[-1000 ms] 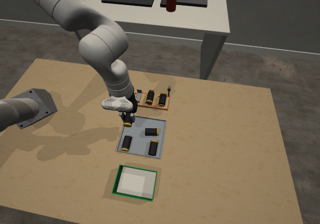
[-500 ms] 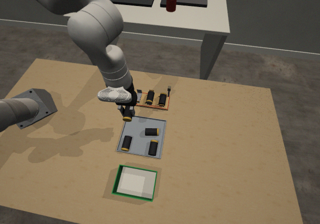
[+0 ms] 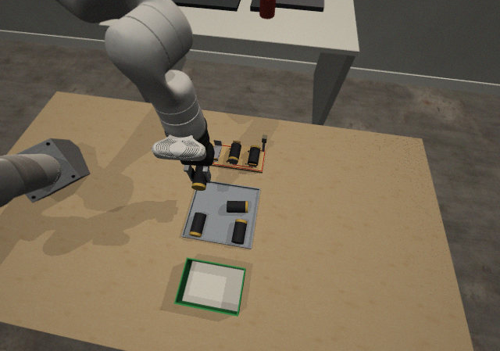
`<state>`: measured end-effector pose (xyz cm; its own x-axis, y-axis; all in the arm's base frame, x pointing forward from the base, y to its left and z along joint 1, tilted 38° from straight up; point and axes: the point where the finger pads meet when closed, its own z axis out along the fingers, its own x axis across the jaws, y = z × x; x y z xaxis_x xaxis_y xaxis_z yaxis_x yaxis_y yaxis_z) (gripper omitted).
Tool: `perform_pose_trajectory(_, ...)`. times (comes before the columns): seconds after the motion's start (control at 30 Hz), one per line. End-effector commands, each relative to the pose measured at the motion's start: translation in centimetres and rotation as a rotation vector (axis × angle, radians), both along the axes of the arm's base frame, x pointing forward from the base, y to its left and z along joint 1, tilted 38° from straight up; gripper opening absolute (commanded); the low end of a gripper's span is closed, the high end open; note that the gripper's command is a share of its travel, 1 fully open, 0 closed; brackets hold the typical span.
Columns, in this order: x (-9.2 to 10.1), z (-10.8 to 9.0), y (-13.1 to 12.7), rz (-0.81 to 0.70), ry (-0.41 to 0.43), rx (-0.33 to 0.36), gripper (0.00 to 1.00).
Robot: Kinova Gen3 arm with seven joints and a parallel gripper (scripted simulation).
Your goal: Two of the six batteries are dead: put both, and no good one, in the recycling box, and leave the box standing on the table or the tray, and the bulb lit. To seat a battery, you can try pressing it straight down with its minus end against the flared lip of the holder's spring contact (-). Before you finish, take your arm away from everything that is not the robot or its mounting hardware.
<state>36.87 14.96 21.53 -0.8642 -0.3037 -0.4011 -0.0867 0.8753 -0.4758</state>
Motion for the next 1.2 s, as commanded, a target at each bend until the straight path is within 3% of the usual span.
perform_pose_trajectory(0.0, 0.00, 0.04, 0.05, 0.003, 0.000, -0.001, 0.57)
perform_pose_trajectory(1.17, 0.00, 0.04, 0.05, 0.132, 0.062, -0.082, 0.57)
